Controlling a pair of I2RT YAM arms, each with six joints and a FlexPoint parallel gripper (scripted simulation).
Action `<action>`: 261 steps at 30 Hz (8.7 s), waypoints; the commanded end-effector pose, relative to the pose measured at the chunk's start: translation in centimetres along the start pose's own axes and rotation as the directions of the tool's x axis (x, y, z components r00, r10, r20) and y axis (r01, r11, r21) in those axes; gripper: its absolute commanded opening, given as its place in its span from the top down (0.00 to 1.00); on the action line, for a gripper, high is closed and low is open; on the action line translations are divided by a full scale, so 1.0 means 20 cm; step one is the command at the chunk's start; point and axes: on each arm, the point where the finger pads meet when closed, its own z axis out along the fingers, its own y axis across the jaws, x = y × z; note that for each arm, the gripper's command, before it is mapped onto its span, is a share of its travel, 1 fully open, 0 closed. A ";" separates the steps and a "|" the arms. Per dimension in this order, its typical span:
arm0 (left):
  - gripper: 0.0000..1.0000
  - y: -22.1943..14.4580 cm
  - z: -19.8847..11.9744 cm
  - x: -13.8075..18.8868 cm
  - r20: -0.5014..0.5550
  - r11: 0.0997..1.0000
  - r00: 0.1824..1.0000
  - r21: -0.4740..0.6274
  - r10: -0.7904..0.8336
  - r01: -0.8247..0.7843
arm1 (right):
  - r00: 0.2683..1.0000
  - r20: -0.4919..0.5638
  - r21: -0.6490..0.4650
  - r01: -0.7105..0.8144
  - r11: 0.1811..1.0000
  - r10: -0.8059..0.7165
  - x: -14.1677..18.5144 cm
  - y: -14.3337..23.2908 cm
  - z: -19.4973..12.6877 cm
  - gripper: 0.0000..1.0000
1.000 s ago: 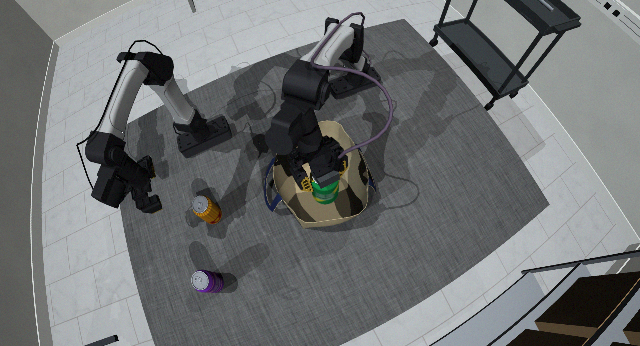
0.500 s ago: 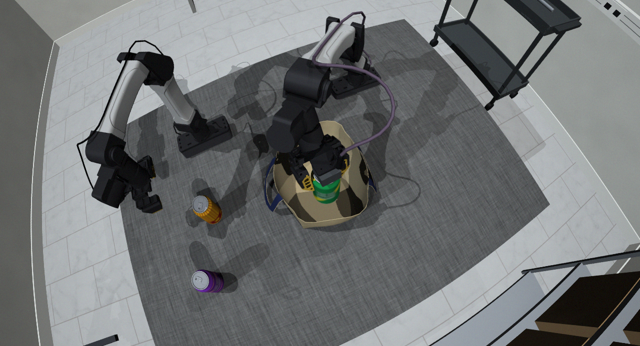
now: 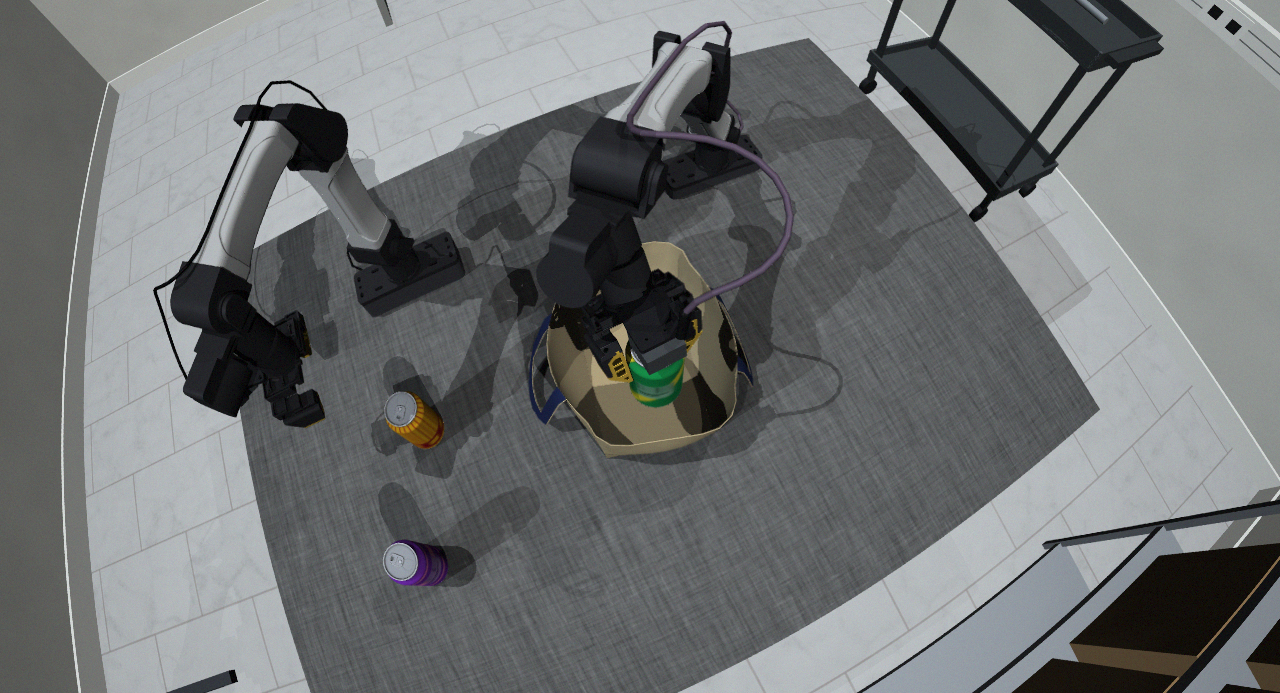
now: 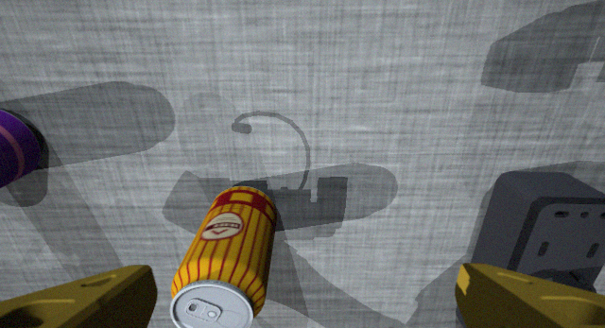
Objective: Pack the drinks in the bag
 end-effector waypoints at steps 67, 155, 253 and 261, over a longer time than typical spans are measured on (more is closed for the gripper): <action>0.33 -0.04 0.12 0.01 0.134 0.993 0.988 0.098 -0.081 0.068 | 0.999 0.054 -0.057 -0.002 0.998 0.006 -0.04 0.03 -0.08 0.00; 0.33 -0.05 0.61 0.33 0.080 0.998 0.996 0.037 -0.049 0.046 | 0.998 0.055 -0.059 -0.002 0.998 0.006 -0.04 0.03 -0.09 0.00; 0.14 -0.04 0.14 0.06 0.037 1.000 0.999 0.004 -0.011 0.011 | 0.998 0.055 -0.059 -0.002 0.998 0.006 -0.04 0.03 -0.09 0.00; 0.14 -0.04 -0.05 -0.07 0.091 0.996 0.994 0.067 -0.059 0.053 | 0.998 0.055 -0.059 -0.002 0.998 0.006 -0.04 0.03 -0.09 0.00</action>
